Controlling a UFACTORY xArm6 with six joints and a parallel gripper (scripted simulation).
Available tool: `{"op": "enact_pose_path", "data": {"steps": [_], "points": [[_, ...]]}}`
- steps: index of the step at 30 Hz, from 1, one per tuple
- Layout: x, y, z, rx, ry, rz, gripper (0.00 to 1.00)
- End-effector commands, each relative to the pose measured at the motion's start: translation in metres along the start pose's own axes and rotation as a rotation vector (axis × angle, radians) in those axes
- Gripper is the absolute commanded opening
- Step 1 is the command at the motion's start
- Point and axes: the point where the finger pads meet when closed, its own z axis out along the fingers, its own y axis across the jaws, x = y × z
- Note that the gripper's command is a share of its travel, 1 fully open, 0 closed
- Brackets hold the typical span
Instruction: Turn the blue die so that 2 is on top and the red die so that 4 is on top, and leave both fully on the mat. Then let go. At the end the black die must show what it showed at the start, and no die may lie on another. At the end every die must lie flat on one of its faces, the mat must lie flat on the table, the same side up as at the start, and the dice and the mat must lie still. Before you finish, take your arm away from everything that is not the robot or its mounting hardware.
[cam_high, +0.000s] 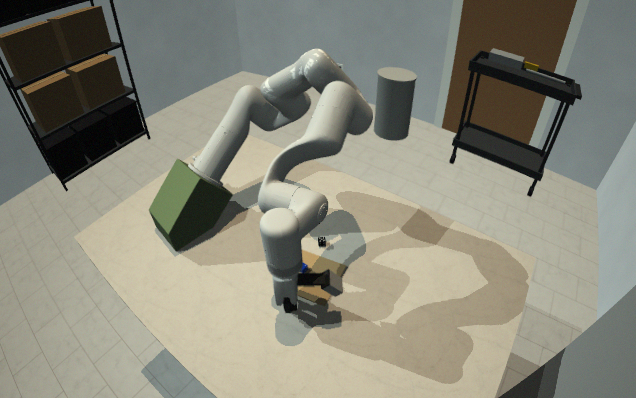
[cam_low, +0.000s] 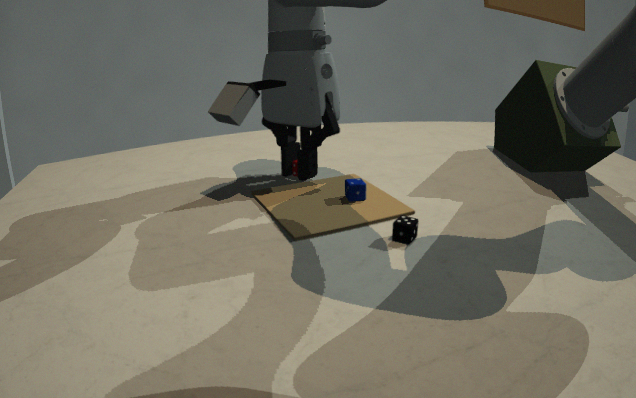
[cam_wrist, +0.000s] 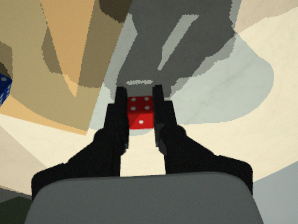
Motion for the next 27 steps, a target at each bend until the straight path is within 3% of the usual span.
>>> {"op": "enact_pose_path", "data": {"steps": [1,20,27], "points": [[0.001,0.001,-0.001,-0.003,0.001,-0.001,0.15],[0.001,0.001,-0.002,-0.003,0.001,-0.001,0.15],[0.001,0.001,-0.028,-0.003,0.001,-0.001,0.15]]}}
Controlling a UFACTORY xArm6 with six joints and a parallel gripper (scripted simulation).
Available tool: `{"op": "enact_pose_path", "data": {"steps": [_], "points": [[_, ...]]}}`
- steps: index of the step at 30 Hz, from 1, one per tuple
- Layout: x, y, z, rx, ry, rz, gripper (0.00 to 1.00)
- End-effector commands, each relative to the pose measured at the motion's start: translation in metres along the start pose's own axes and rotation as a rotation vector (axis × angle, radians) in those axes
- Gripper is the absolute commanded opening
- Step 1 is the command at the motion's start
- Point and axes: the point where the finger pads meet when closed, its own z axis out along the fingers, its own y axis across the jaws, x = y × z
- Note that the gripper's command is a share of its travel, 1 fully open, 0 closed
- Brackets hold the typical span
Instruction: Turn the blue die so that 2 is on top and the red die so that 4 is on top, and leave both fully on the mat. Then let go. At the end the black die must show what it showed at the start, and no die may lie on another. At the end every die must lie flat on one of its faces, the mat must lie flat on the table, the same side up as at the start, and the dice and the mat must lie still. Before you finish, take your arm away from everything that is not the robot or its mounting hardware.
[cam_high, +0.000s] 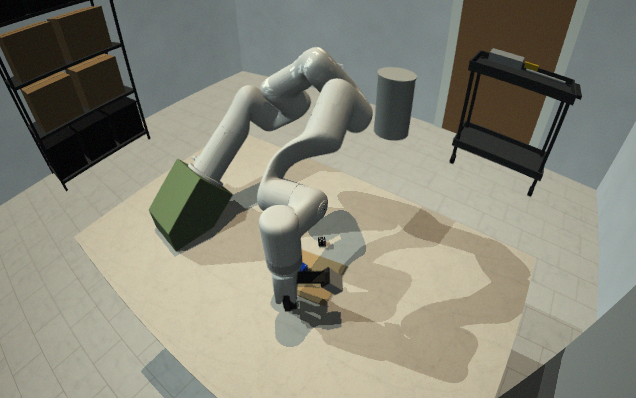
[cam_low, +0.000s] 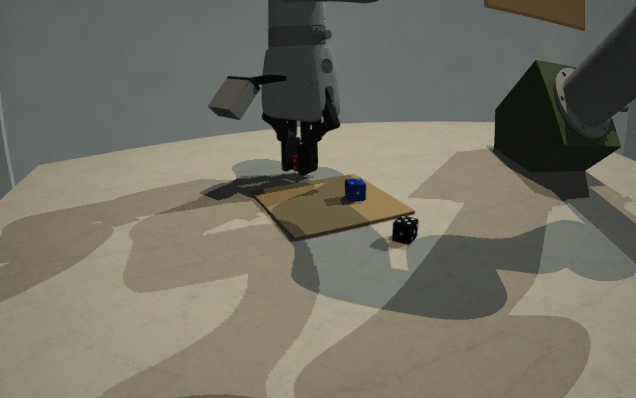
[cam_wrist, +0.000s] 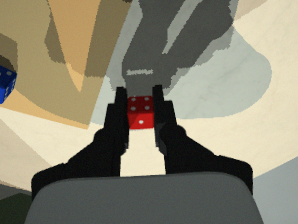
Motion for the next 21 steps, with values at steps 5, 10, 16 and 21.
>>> {"op": "enact_pose_path", "data": {"steps": [5,10,16,21], "points": [[0.001,0.001,-0.042,-0.004,0.002,-0.001,0.15],[0.001,0.001,-0.078,-0.004,0.002,-0.001,0.15],[0.001,0.001,-0.094,-0.004,0.002,-0.001,0.15],[0.001,0.001,-0.094,-0.004,0.002,-0.001,0.15]]}}
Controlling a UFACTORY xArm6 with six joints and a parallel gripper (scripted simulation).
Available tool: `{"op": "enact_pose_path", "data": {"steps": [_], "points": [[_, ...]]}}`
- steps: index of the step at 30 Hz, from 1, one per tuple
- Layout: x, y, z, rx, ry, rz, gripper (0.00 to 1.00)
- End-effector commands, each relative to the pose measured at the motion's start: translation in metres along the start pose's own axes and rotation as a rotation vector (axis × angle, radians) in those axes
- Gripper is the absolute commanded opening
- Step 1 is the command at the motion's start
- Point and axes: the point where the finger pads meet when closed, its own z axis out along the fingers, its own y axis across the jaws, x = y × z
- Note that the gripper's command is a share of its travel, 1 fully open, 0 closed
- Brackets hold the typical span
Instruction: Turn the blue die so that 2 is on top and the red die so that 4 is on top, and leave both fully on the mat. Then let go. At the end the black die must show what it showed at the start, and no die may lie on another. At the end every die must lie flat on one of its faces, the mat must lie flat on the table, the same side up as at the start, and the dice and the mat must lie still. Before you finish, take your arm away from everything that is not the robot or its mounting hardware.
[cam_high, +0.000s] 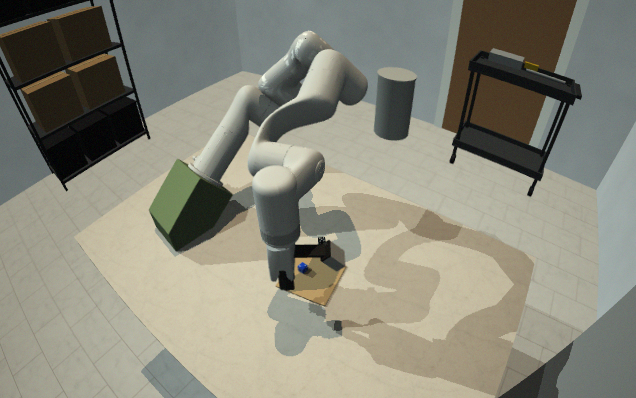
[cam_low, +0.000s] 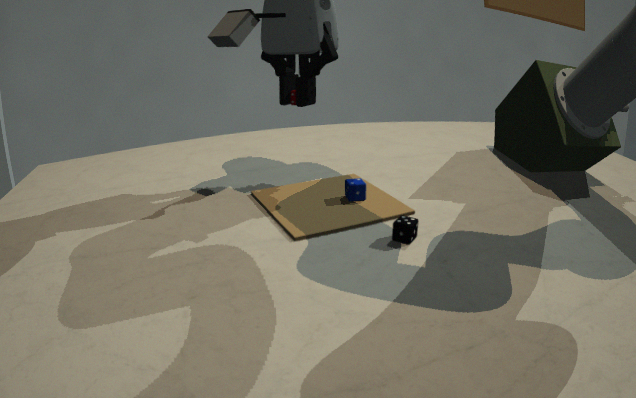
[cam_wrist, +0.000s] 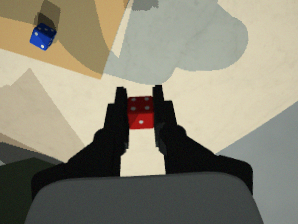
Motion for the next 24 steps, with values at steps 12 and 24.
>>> {"op": "enact_pose_path", "data": {"steps": [12,24], "points": [[0.06,-0.046,-0.007,-0.012,-0.007,0.098,0.15],[0.119,-0.115,-0.003,-0.015,-0.007,0.218,0.15]]}}
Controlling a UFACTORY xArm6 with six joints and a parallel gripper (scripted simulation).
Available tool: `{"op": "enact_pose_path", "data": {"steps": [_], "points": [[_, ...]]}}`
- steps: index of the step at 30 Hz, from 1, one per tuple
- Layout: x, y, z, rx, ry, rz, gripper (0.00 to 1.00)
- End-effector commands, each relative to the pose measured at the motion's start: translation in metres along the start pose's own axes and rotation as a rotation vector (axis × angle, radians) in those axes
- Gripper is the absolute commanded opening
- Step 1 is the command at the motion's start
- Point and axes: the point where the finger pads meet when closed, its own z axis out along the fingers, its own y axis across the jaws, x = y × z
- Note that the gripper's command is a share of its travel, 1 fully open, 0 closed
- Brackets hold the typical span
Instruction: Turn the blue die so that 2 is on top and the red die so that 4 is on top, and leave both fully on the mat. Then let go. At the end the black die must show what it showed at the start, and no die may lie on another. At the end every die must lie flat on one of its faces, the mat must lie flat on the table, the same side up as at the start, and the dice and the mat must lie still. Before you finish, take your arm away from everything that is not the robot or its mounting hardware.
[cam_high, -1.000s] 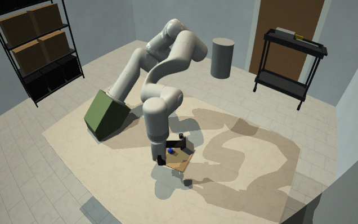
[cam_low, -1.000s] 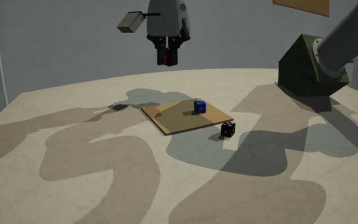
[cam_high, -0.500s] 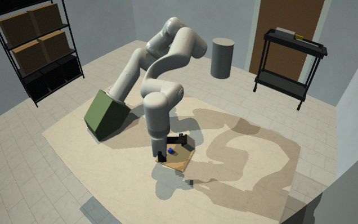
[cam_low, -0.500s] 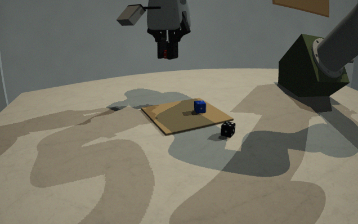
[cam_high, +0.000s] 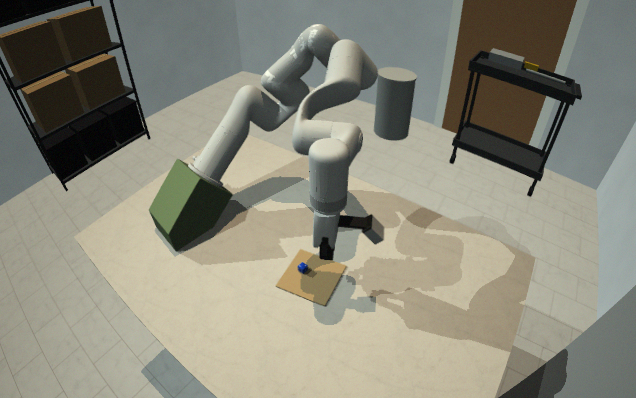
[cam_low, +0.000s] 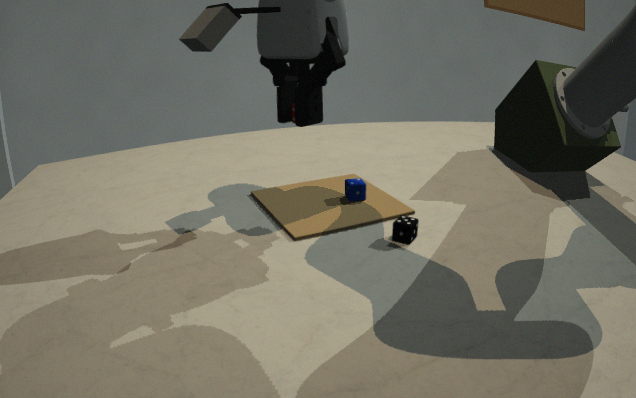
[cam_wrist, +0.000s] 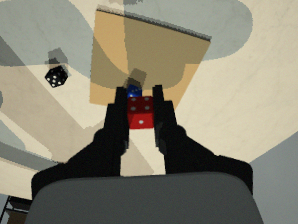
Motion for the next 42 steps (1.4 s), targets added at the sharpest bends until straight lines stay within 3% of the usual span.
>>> {"op": "enact_pose_path", "data": {"steps": [1,3,4,6,9,18,24,29,31,42], "points": [[0.033,-0.061,0.001,-0.017,0.001,0.093,0.15],[0.033,-0.061,0.001,-0.017,0.001,0.093,0.15],[0.041,-0.084,0.003,-0.014,0.003,0.126,0.15],[0.041,-0.084,0.003,-0.014,0.003,0.126,0.15],[0.05,-0.117,0.006,-0.008,0.006,0.171,0.15],[0.052,-0.129,0.008,-0.006,0.028,0.187,0.15],[0.05,-0.13,0.008,-0.023,0.223,0.186,0.15],[0.048,-0.13,0.008,-0.031,0.279,0.186,0.15],[0.048,-0.13,0.008,-0.036,0.367,0.184,0.15],[0.044,-0.131,0.009,-0.058,0.611,0.181,0.15]]}}
